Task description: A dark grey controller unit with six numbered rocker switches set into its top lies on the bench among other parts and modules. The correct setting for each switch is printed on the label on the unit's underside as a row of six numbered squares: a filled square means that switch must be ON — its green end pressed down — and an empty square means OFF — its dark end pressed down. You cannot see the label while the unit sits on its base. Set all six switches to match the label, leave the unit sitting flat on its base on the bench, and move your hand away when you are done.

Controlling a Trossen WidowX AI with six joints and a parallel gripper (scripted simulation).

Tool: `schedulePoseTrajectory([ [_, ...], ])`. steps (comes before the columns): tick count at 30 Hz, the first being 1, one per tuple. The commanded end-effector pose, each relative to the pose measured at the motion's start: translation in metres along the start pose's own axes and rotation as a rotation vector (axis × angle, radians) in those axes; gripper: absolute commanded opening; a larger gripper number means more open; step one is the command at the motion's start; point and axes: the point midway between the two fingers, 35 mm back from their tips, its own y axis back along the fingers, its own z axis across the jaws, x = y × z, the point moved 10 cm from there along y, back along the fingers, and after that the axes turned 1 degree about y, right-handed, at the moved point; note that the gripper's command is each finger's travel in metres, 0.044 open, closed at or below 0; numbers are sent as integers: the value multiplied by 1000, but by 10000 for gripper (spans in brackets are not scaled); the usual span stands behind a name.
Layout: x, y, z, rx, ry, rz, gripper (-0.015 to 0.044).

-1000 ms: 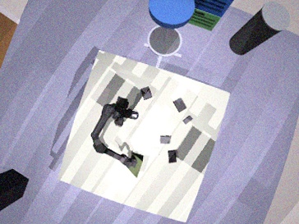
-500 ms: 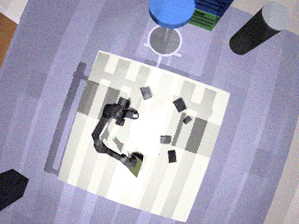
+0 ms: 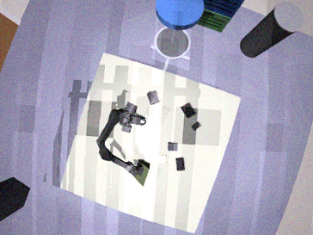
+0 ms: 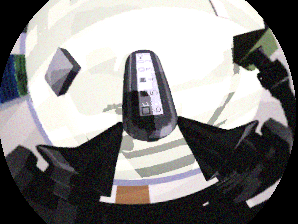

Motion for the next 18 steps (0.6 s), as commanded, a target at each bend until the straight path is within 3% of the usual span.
schedulePoseTrajectory([
  [1, -6, 5, 0, -7, 1, -14, 336],
  [18, -19, 11, 0, -6, 1, -15, 336],
])
